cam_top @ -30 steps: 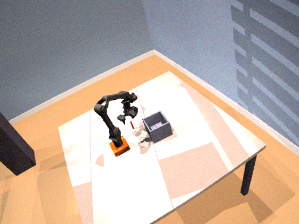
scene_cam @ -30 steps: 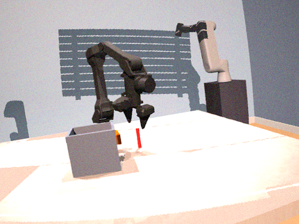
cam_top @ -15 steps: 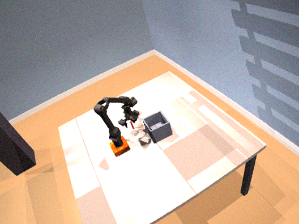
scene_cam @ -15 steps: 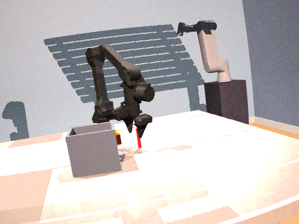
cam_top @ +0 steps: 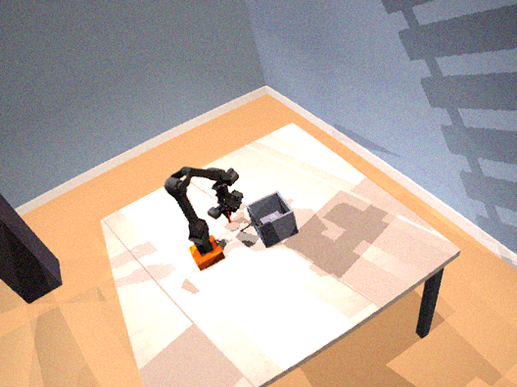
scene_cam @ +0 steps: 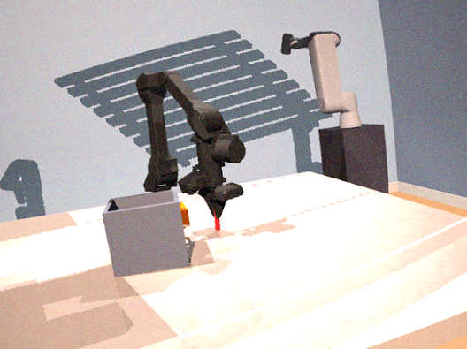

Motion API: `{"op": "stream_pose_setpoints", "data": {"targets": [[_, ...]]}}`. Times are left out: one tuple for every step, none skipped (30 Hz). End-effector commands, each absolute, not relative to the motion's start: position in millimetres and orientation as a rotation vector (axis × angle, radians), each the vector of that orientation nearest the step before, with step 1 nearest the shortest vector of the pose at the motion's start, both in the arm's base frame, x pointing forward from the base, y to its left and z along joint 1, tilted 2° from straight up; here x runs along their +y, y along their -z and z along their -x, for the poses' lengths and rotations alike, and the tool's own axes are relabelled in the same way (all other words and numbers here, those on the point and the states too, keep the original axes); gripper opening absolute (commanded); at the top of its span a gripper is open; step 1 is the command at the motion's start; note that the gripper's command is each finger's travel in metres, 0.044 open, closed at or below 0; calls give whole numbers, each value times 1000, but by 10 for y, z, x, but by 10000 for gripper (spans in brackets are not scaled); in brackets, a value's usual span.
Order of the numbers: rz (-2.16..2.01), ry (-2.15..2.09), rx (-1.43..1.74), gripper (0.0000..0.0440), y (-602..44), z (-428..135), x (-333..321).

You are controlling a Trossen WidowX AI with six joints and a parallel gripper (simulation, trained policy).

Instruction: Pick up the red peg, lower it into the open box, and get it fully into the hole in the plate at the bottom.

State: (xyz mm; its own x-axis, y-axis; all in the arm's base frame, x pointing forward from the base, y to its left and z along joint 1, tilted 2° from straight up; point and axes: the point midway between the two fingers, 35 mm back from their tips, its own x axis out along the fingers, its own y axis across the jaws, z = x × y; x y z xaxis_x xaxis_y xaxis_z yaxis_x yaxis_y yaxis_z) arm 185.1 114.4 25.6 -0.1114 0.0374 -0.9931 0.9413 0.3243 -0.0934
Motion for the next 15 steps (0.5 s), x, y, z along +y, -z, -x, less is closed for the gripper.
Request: {"op": "stream_pose_setpoints", "data": {"targets": [[-980,977,1454,14,-315,-1914,1175],[-993,969,1450,12,-342,-1929,1185],[-1006,961,1446,10,-369,-1945,1194],[-1019,953,1441,7,-396,-1962,1202],[-1032,945,1437,5,-423,-1976,1209],[-1044,936,1433,2,-451,-1990,1216],[-1055,928,1430,0,-481,-2004,1222],[-1066,919,1425,0,-512,-2019,1227],[-1077,910,1421,0,-544,-2033,1232],[-1087,902,1417,0,-577,-2048,1235],[-1096,892,1412,0,-612,-2065,1238],[-1106,882,1407,0,-649,-2082,1239],[-1114,872,1402,0,-687,-2098,1240],[-1122,863,1397,0,-726,-2115,1240],[-1130,853,1391,0,-767,-2133,1238]]}}
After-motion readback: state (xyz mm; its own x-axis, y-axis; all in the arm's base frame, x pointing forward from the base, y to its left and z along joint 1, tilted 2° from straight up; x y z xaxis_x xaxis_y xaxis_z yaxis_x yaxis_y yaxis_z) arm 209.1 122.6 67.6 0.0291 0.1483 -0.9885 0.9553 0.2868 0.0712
